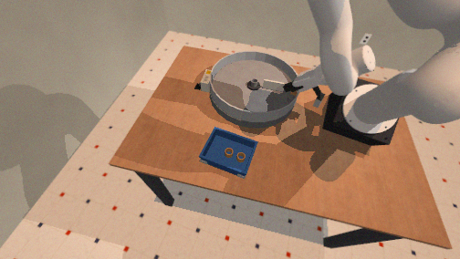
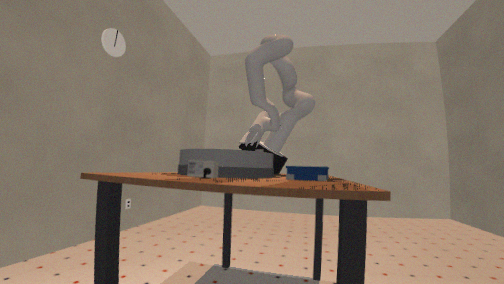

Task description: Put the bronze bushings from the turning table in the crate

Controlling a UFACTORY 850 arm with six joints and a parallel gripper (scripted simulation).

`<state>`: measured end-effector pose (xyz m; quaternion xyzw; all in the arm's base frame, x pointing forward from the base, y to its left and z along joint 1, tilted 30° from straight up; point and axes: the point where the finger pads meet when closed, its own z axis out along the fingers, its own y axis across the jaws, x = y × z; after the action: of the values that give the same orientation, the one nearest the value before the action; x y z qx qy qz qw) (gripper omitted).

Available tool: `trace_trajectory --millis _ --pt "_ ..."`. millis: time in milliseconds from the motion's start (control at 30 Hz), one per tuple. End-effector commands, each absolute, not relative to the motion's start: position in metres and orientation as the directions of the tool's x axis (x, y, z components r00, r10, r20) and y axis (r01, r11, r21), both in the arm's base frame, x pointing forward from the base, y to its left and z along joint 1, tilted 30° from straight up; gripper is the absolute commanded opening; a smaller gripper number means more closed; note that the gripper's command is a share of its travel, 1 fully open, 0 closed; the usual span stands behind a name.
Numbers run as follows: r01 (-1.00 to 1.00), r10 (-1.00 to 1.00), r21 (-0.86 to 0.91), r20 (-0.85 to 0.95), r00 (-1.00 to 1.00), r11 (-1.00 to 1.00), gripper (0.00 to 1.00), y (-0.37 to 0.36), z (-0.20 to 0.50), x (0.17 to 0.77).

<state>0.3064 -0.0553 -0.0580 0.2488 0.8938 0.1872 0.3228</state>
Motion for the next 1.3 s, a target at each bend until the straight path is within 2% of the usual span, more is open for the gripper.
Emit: trace_trajectory --millis 0,267,1033,1267 --pt "0.322 0.566 0.496 -0.486 -0.666 0.806 0.00 -0.065 -0.040 0.306" --pt "0.322 0.566 0.496 -0.486 -0.666 0.806 0.00 -0.082 -0.012 0.303" --pt "0.322 0.566 0.496 -0.486 -0.666 0.806 0.00 -0.086 -0.005 0.303" --pt "0.322 0.566 0.496 -0.486 -0.666 0.806 0.00 -0.089 -0.003 0.337"
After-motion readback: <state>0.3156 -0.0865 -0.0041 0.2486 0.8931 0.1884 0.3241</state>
